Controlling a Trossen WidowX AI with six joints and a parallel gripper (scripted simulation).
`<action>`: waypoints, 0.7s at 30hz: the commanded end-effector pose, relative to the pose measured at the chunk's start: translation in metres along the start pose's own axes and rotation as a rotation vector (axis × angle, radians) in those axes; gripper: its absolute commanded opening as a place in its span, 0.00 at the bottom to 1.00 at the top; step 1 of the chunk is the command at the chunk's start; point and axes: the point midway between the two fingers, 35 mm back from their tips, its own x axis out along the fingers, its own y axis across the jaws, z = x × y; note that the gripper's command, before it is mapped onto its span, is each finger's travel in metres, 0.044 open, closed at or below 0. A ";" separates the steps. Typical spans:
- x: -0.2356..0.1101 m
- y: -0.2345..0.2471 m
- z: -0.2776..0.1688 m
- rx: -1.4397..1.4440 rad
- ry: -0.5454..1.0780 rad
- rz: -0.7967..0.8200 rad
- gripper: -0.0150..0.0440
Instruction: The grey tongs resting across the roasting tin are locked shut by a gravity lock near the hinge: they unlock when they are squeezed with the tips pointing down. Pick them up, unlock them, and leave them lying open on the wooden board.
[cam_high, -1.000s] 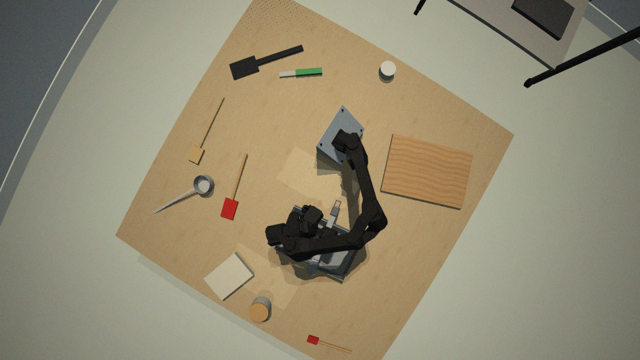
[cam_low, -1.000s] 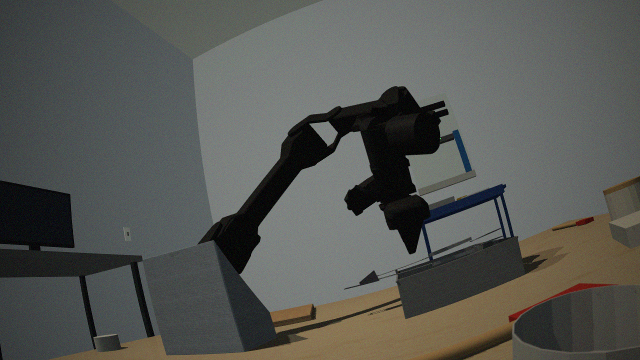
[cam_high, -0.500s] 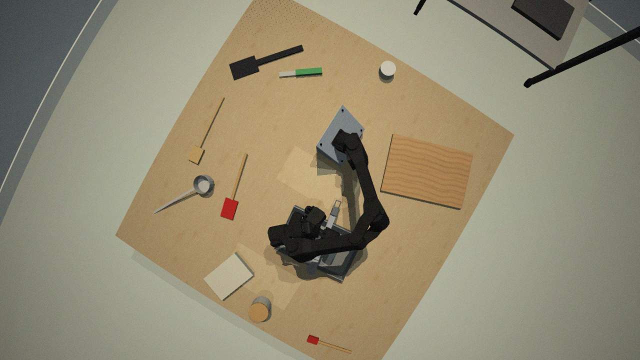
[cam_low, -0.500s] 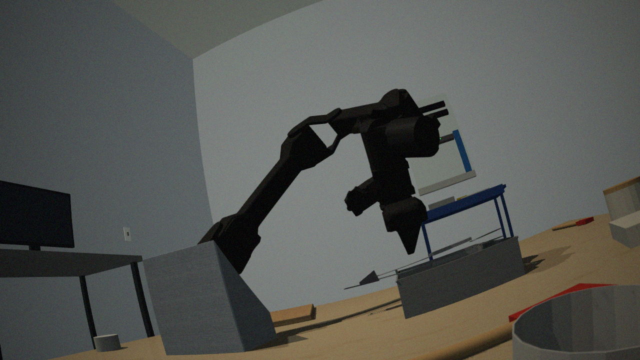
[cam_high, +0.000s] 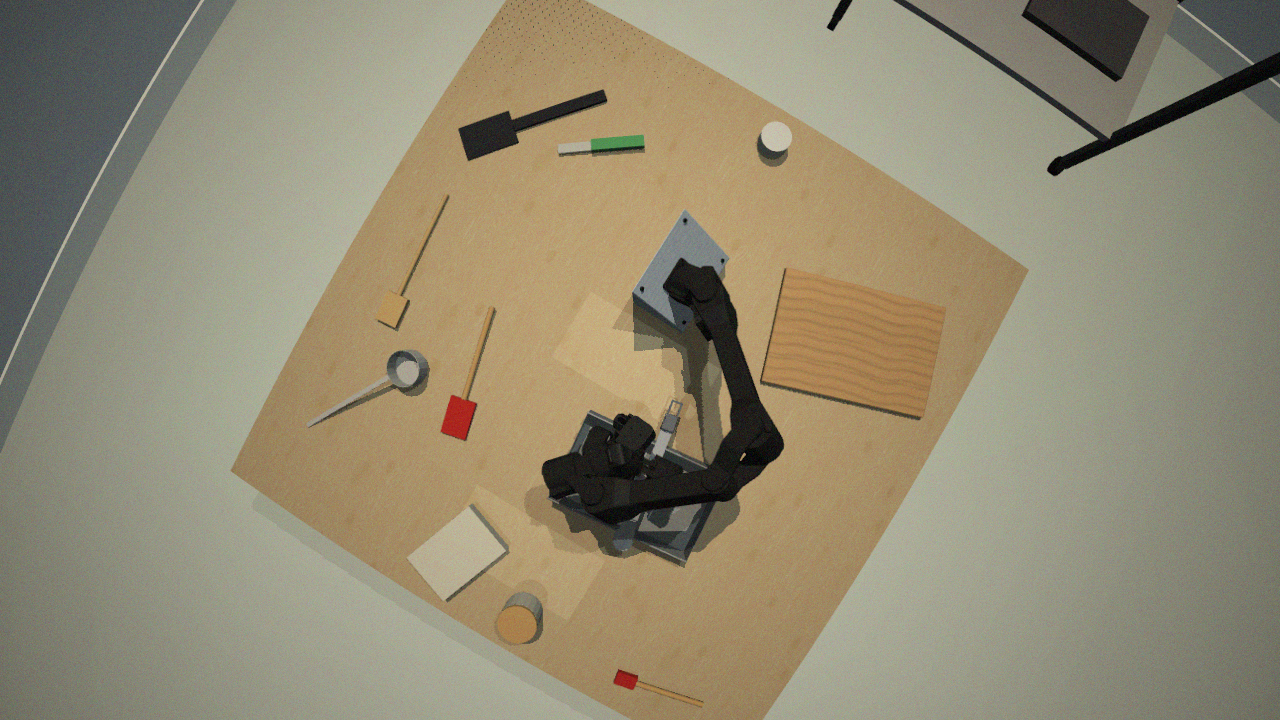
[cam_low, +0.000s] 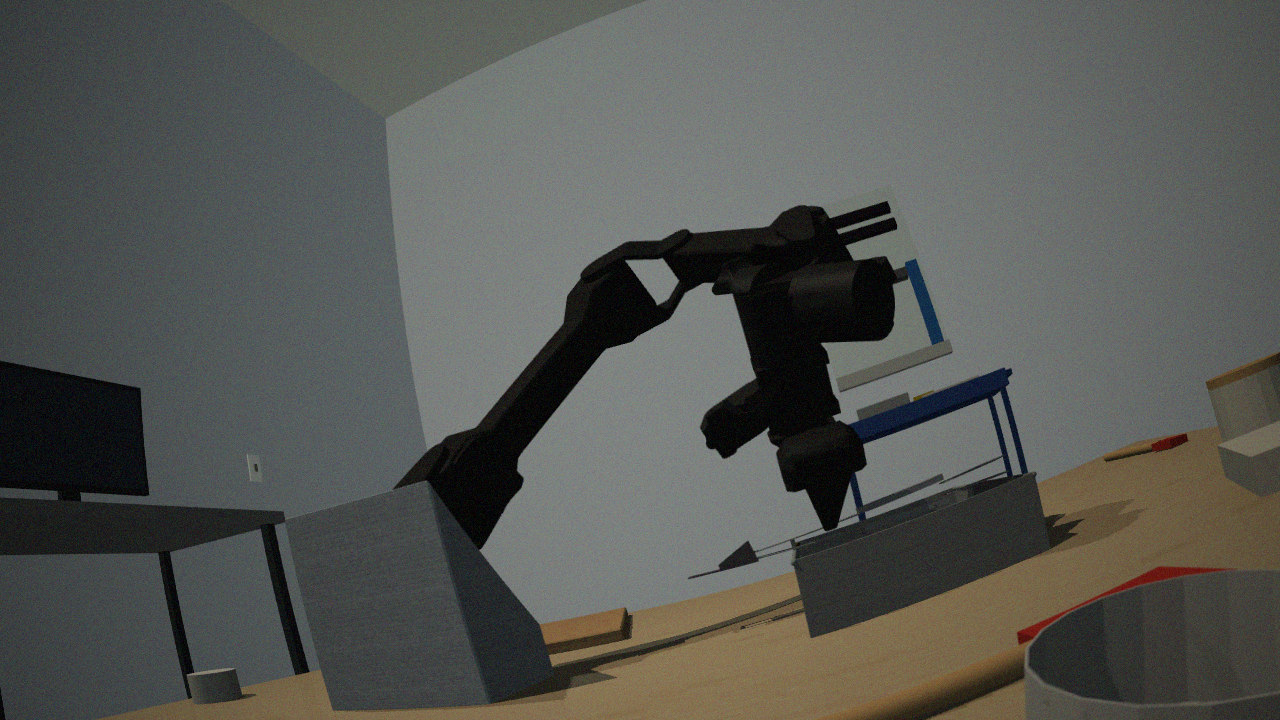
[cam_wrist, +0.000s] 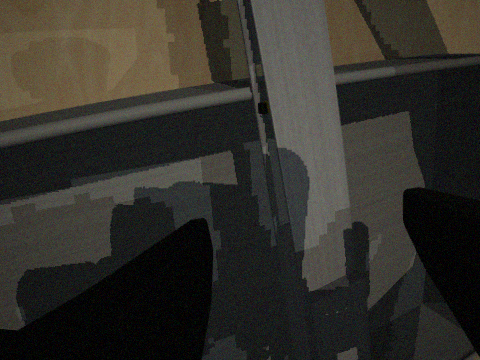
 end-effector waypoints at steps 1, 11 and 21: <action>0.008 0.000 0.001 0.005 -0.003 -0.009 0.69; 0.025 -0.001 0.001 -0.003 -0.004 -0.025 0.69; 0.041 -0.002 0.002 -0.010 -0.008 -0.046 0.69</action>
